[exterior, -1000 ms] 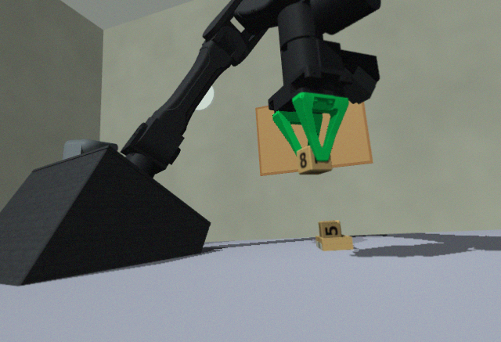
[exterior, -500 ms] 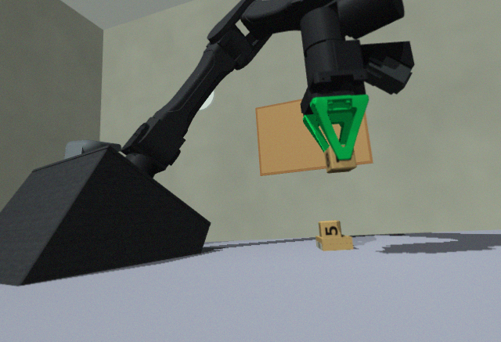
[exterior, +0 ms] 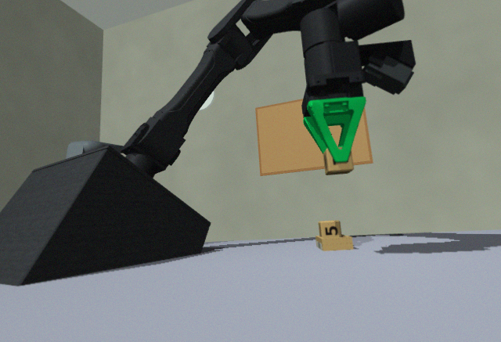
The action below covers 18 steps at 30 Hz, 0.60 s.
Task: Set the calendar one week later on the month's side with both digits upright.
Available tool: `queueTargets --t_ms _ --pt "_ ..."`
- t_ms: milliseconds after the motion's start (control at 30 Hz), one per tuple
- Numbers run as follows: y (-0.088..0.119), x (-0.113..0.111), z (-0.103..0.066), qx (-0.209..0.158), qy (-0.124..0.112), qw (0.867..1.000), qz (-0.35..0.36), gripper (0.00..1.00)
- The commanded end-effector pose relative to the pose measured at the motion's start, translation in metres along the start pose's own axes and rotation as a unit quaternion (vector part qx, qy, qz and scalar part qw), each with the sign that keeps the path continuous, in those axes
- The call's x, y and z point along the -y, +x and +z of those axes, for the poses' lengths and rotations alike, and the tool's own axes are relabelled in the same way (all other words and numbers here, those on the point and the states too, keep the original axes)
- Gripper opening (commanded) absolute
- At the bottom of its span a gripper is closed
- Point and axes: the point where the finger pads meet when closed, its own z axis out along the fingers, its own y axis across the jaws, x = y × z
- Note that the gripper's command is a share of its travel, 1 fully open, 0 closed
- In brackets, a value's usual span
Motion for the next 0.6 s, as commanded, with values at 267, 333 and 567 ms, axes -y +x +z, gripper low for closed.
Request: queueTargets --t_ms 267,333,567 --pt "0.004 -0.003 0.024 -0.005 -0.011 1.000 0.008 0.26" --pt "0.004 -0.003 0.031 -0.005 -0.011 1.000 0.008 0.26" --pt "0.004 -0.003 0.059 -0.005 -0.010 1.000 0.008 0.26"
